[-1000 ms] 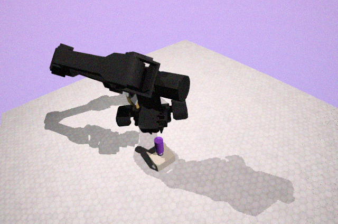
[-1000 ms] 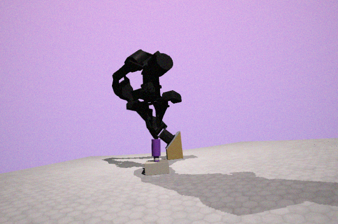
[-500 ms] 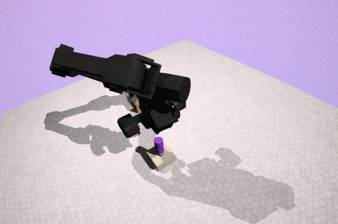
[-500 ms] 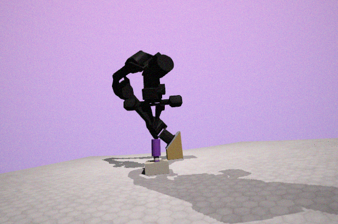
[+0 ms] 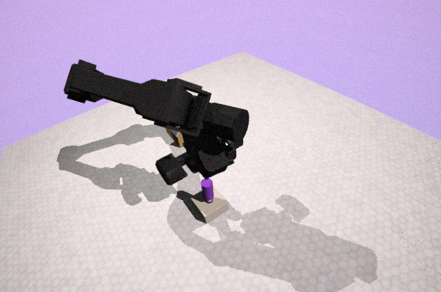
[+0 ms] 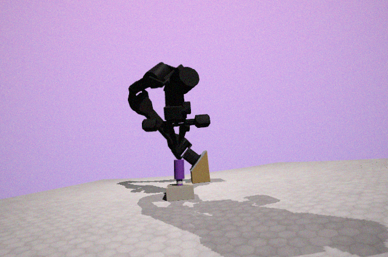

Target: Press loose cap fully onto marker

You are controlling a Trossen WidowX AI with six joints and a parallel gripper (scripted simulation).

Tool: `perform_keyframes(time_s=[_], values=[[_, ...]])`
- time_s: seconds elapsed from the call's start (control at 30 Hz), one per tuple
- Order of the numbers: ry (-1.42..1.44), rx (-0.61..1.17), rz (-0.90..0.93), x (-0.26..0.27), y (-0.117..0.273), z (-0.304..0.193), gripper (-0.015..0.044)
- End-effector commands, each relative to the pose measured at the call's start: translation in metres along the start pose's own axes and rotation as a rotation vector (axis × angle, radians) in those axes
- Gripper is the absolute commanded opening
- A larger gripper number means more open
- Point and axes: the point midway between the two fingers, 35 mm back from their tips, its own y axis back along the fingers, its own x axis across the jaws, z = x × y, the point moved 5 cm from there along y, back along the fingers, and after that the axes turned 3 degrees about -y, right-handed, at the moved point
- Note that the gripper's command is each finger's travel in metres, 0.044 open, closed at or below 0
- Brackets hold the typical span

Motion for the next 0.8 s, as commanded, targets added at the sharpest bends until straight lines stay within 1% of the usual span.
perform_keyframes(time_s=[0.0, 0.47, 0.77], values=[[0.005, 0.001, -0.004, -0.001, -0.007, -0.001, 0.0000], [0.005, 0.001, -0.005, -0.001, -0.027, -0.001, 0.0000], [0.001, -0.011, 0.000, 0.000, -0.021, 0.001, 0.0000]])
